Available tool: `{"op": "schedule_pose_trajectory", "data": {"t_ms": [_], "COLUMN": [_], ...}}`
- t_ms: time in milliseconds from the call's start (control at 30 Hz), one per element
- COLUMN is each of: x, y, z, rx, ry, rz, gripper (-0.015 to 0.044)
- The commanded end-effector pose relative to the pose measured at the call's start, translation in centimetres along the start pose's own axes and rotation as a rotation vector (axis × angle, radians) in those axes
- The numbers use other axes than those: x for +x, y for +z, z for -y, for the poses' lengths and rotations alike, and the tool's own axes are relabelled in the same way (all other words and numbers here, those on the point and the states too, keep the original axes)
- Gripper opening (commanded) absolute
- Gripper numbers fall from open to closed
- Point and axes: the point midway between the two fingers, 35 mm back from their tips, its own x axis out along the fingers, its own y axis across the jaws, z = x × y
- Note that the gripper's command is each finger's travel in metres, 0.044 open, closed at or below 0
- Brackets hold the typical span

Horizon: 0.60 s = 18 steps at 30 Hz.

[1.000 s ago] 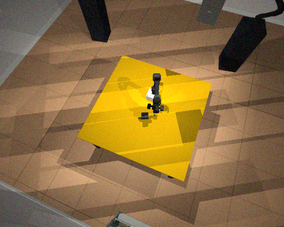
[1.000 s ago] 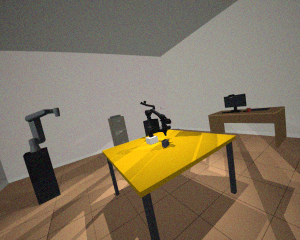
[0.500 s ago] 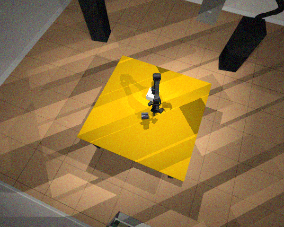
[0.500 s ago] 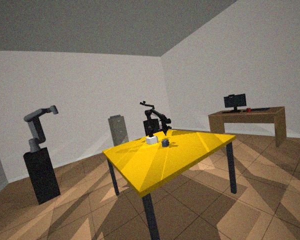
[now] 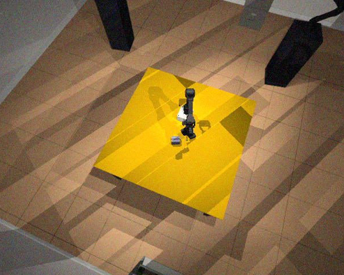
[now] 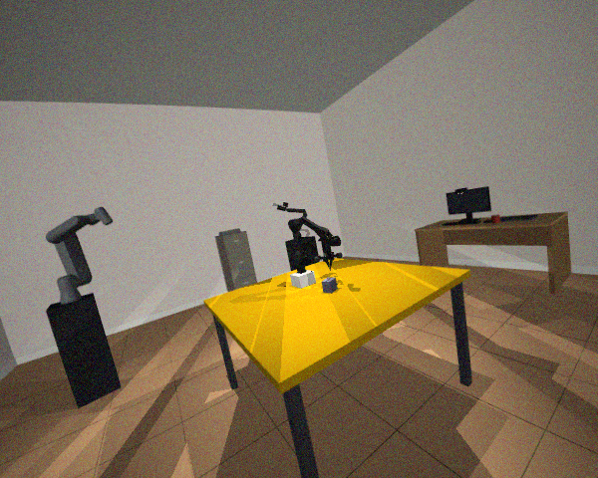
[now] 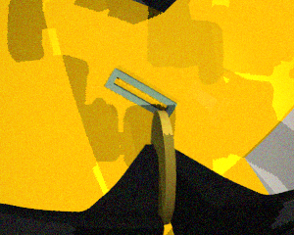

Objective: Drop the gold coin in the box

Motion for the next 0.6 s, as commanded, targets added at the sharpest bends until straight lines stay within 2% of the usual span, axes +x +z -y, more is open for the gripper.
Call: {"op": "schedule_pose_trajectory", "data": {"t_ms": [0, 267, 567], "x": [-0.05, -0.06, -0.12], "y": [-0.12, -0.25, 0.52], "z": [0.05, 0.08, -0.09], "rx": [0.116, 0.364, 0.369], "ry": [0.000, 0.000, 0.000], "rz": [-0.002, -0.003, -0.002], "gripper": [0.0000, 0.0000, 0.0000]}}
